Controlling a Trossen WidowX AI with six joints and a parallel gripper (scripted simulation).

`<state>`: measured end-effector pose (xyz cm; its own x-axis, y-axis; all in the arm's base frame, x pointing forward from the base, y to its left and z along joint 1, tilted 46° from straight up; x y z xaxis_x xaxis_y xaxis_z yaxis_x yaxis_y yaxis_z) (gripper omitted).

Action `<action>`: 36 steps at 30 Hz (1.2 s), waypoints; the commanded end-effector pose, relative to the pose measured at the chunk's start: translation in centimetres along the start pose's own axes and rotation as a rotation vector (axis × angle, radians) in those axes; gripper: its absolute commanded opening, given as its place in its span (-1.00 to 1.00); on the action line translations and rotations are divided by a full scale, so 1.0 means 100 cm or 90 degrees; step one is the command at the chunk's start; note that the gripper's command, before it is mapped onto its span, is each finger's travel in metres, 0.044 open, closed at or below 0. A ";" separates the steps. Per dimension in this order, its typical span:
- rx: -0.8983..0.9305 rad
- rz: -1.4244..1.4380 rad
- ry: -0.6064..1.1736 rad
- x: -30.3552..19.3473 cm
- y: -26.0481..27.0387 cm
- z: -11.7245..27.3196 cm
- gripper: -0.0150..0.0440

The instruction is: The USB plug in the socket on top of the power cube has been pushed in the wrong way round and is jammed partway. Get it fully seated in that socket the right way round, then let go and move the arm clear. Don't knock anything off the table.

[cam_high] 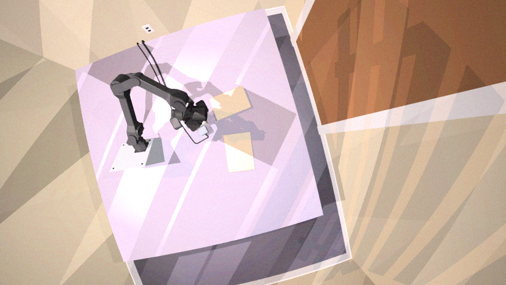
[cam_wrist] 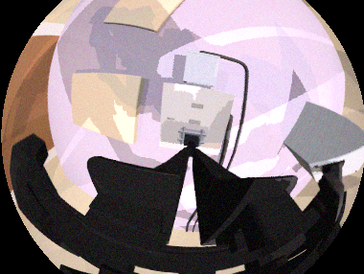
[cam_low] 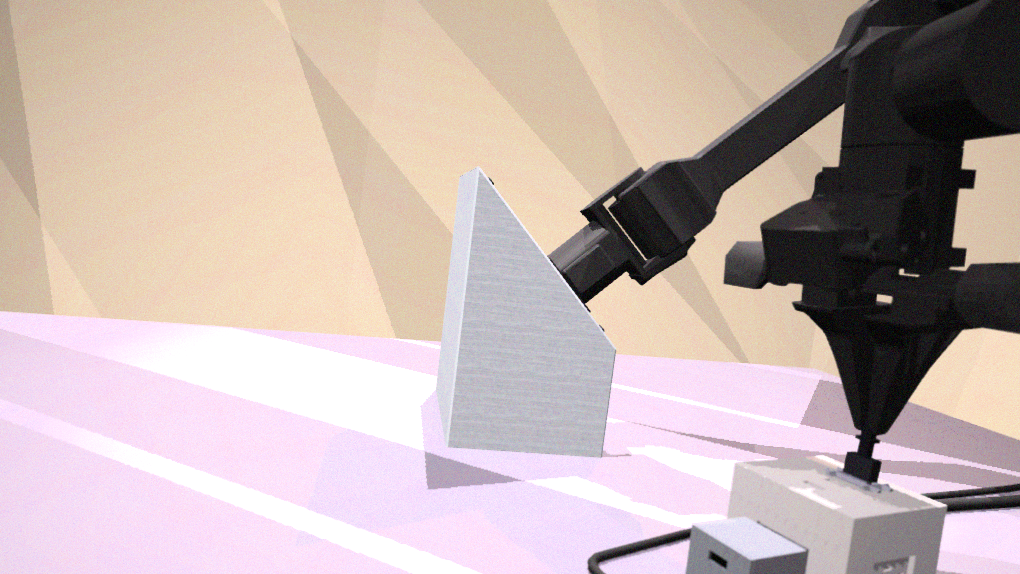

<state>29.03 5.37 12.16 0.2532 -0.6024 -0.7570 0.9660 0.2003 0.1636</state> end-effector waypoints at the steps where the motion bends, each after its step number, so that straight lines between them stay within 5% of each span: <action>1: -0.004 0.000 0.003 -0.001 0.000 -0.003 -0.49; 19: -0.004 0.000 0.003 -0.001 0.000 -0.003 -0.49; 23: 0.000 0.000 0.000 0.000 0.000 0.000 -0.17; 36: 0.000 0.000 0.000 0.000 0.000 0.000 -0.17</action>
<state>29.03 5.37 12.15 0.2534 -0.6022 -0.7571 0.9659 0.2002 0.1641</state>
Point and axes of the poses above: the point midway between the two fingers, 35 mm back from their tips, its own z axis back along the fingers, its own y axis across the jaws, x = y × z, the point moved 6 cm from there along z, back along the fingers, and after that the axes turned 8 degrees about -z, right-handed, at the moved point
